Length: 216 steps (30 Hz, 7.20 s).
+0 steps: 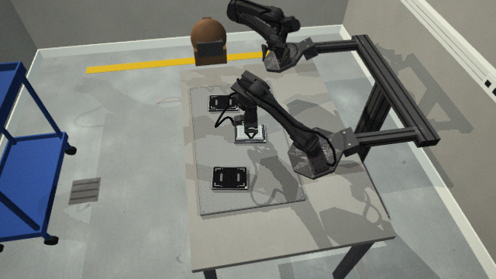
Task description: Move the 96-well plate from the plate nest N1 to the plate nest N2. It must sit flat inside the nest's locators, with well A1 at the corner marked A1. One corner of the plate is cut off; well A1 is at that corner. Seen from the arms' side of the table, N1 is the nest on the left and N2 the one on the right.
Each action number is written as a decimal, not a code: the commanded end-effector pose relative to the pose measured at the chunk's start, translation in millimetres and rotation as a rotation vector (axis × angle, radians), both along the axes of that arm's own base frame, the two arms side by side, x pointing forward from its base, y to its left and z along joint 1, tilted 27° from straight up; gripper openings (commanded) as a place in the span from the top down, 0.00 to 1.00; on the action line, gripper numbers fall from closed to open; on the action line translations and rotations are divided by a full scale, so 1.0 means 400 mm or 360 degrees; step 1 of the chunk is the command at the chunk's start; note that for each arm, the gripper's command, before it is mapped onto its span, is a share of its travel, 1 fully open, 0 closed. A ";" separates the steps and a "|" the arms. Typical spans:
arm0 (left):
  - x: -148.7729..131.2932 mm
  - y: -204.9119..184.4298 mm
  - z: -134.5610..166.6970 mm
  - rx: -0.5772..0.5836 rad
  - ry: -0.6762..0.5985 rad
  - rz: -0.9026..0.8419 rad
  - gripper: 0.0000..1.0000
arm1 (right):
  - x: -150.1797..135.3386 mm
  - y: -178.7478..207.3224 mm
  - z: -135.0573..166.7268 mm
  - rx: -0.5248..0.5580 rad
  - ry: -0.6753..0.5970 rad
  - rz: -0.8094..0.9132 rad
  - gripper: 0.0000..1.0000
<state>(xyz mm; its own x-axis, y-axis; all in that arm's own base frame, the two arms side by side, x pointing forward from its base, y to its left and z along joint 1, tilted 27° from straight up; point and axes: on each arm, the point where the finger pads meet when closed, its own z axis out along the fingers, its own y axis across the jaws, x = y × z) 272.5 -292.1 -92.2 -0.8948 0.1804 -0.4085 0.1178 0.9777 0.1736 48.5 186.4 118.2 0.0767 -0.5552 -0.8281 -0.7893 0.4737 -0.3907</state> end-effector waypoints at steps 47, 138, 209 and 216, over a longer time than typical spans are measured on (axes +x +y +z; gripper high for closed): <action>0.002 -0.022 -0.014 -0.0051 -0.0003 -0.0061 0.20 | -0.008 0.011 0.031 0.0049 -0.0010 0.0002 0.00; -0.018 -0.031 0.014 -0.0072 -0.0003 -0.0085 0.20 | -0.008 0.011 0.031 0.0049 -0.0010 0.0002 0.00; -0.040 -0.021 0.093 -0.0013 -0.0012 -0.0005 0.20 | -0.008 0.011 0.031 0.0049 -0.0010 0.0002 0.00; -0.037 -0.034 0.093 -0.0044 -0.0012 -0.0010 0.20 | -0.008 0.011 0.031 0.0049 -0.0010 0.0002 0.00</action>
